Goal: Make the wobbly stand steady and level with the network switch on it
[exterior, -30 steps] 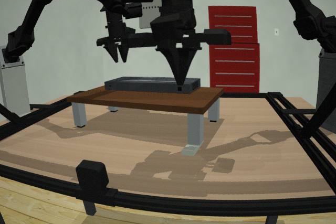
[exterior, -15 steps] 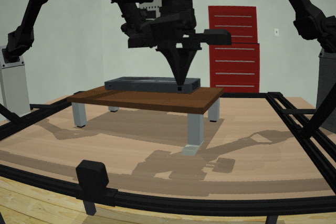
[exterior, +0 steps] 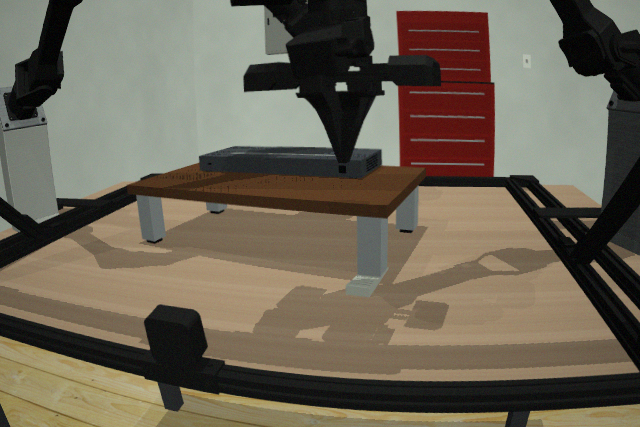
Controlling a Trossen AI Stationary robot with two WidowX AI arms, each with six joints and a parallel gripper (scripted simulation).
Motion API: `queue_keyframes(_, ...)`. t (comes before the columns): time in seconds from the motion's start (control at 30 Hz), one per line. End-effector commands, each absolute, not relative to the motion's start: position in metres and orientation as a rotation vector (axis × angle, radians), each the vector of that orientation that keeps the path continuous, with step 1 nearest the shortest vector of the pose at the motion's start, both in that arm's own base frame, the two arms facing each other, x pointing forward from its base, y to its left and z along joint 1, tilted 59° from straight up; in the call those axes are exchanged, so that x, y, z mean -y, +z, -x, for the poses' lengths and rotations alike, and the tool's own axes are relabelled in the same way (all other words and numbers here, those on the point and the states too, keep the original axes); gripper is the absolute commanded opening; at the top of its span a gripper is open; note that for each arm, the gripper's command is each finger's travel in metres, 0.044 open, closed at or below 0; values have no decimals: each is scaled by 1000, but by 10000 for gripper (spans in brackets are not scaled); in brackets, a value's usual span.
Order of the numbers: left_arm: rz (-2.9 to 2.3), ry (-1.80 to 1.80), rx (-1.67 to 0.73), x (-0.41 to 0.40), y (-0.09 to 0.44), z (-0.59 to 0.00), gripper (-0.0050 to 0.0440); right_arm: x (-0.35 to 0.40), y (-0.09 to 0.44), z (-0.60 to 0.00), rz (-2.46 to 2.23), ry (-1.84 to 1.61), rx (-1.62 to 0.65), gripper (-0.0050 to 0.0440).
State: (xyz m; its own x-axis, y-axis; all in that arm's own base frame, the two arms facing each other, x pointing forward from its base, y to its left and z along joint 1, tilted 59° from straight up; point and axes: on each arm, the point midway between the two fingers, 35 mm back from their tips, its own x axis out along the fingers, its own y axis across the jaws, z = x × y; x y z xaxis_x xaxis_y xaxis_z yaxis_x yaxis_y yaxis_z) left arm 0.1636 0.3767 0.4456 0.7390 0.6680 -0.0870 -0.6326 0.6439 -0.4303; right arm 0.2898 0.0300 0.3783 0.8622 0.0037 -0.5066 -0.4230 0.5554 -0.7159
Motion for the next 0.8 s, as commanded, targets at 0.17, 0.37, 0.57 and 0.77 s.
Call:
queue_keyframes(0.17,80,821,276,-360,546,-145,440,-30,378,-290,957,264,-486,0)
queue_keyframes(0.37,-10,841,329,-351,571,-139,440,-30,378,-290,957,264,-486,0)
queue_keyframes(0.57,-139,862,412,-329,606,-129,440,-30,378,-290,957,264,-486,0)
queue_keyframes(0.77,-380,911,578,-288,670,-109,440,-30,378,-290,957,264,-486,0)
